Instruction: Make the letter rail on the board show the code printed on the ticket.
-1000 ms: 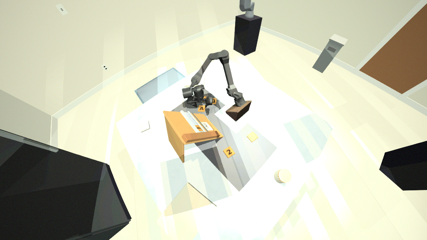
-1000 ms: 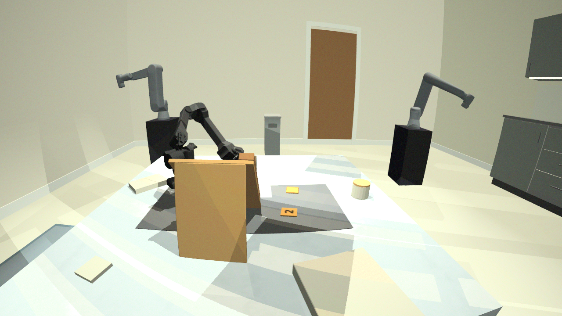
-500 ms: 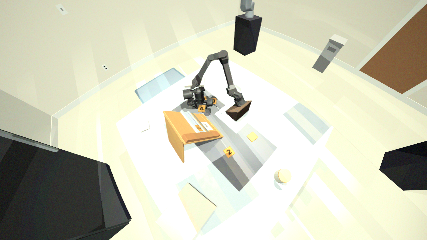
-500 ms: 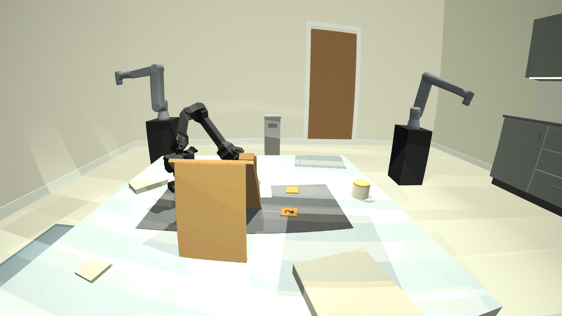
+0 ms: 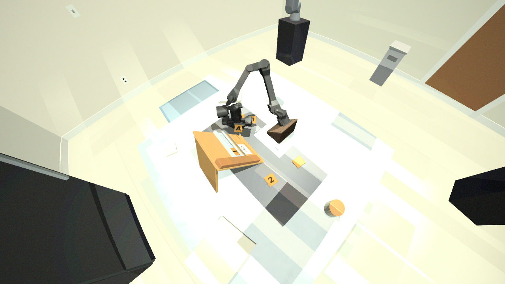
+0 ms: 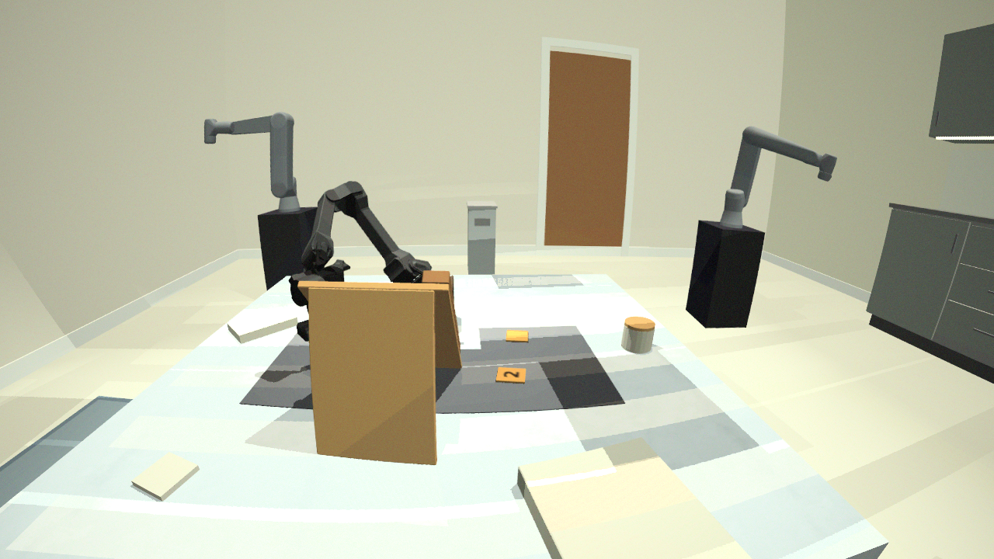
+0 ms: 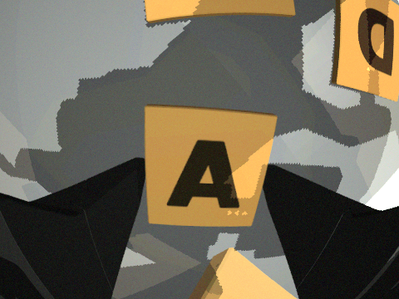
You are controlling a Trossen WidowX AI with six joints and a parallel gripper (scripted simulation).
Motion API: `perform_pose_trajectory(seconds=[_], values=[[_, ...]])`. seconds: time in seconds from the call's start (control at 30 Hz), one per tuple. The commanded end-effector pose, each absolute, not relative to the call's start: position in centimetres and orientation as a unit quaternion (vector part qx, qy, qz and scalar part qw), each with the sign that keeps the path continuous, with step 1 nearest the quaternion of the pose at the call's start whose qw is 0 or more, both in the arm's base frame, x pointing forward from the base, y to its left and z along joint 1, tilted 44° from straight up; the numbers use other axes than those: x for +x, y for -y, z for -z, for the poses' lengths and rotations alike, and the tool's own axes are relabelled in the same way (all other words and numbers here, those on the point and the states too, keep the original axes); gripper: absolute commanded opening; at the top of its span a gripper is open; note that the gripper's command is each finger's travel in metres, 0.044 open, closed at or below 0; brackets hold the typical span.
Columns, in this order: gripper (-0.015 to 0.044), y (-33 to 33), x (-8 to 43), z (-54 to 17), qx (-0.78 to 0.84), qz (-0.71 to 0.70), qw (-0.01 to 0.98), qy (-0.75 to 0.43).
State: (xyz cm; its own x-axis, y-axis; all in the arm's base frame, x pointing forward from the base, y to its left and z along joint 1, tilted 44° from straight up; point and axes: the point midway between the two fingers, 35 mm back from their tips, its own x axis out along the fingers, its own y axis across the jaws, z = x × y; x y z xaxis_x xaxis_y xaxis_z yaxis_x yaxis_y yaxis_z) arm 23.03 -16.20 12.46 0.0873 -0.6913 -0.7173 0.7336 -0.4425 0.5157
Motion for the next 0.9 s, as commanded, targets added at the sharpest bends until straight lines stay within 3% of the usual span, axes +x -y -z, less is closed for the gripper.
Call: perform_pose_trajectory(seconds=[0.0,0.1,0.4,0.87], values=[[0.0254,16.2,23.1,-12.4,0.516,0.674,0.528,-0.023],[0.0234,16.2,23.1,-12.4,0.516,0.674,0.528,-0.023],[0.0,15.7,23.0,-12.8,0.516,0.674,0.528,-0.023],[0.0,14.9,22.9,-13.3,0.516,0.674,0.528,-0.023]])
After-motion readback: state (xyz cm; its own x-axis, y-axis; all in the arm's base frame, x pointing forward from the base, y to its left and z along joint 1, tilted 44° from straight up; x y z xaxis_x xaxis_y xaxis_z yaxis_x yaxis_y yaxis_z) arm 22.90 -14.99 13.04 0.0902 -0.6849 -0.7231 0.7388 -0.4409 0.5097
